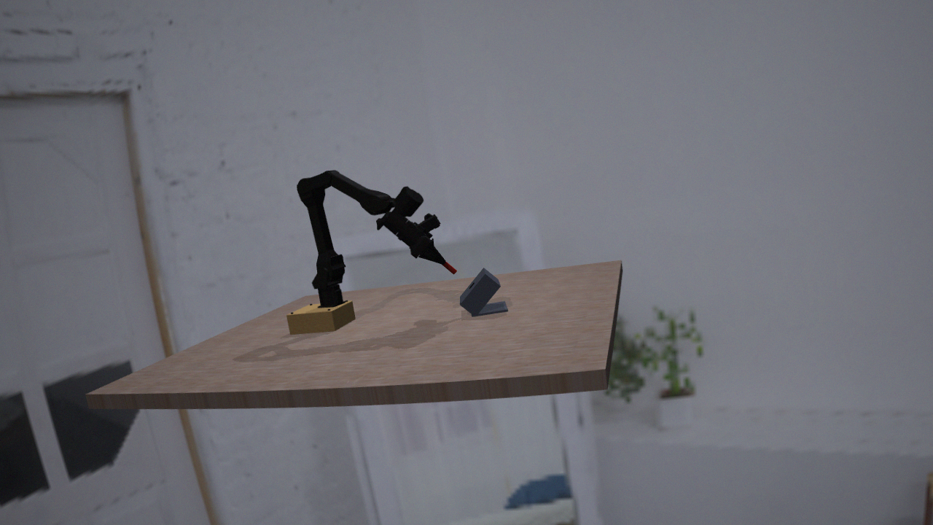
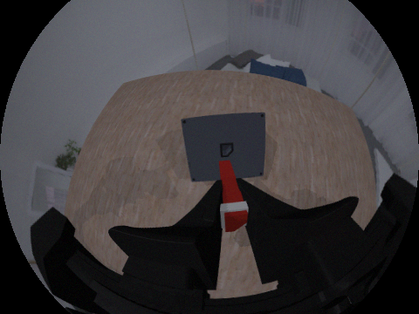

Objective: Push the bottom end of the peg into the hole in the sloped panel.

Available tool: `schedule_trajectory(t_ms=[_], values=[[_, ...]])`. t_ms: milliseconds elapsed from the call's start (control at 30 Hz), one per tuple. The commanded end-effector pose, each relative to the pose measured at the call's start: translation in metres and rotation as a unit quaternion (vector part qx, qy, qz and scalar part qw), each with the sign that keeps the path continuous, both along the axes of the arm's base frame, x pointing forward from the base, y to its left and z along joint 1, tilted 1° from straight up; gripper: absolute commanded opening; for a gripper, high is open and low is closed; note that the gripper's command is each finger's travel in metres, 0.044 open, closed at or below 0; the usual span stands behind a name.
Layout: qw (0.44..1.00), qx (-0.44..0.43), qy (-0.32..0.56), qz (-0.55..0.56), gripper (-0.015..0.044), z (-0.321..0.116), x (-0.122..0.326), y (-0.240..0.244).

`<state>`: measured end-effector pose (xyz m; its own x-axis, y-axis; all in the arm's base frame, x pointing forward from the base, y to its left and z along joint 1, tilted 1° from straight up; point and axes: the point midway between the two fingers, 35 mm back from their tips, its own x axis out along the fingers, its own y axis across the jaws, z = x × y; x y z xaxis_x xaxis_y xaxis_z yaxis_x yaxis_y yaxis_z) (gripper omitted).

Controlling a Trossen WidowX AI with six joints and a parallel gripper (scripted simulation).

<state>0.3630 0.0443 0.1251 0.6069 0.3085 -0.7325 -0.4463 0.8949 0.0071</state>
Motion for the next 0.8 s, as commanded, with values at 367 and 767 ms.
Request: schedule_trajectory(t_ms=[367, 767], values=[[1.0, 0.002, -0.009, -0.006, 0.0, -0.015, 0.015, 0.002], [1.0, 0.001, -0.013, -0.008, 0.0, -0.022, 0.021, 0.003]])
